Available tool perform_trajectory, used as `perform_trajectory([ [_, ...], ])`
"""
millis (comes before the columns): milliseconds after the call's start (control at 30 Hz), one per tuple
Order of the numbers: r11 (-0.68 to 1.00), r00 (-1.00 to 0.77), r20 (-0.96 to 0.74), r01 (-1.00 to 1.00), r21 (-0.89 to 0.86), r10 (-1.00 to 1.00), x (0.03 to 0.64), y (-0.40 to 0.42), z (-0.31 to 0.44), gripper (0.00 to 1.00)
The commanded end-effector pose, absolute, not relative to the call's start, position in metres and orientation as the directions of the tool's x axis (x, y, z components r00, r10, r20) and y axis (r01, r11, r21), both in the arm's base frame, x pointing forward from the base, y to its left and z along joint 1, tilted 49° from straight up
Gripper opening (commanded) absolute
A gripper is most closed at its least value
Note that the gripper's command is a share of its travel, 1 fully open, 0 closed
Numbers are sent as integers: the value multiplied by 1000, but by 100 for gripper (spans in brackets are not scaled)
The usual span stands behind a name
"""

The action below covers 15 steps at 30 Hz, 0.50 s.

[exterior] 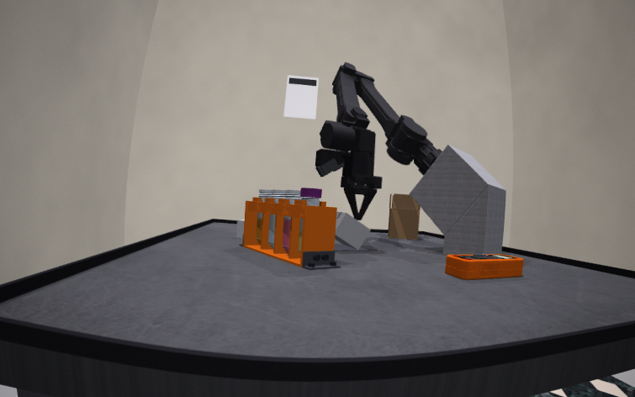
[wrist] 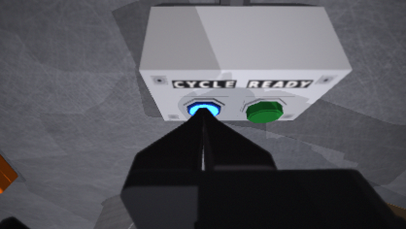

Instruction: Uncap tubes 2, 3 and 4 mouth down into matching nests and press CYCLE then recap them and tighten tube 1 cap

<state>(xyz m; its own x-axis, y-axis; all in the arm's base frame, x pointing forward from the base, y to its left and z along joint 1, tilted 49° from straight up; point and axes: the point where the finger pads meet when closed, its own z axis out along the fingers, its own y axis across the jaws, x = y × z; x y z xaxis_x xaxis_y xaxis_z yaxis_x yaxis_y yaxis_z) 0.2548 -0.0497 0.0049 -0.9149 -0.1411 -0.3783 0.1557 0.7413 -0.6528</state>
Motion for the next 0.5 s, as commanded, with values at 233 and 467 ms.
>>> perform_trajectory([
  [233,740,-921,-368,157,-654,-129,253,-55,-1,0],
  [467,742,-918,-376,164,-650,-127,255,-49,4,0],
])
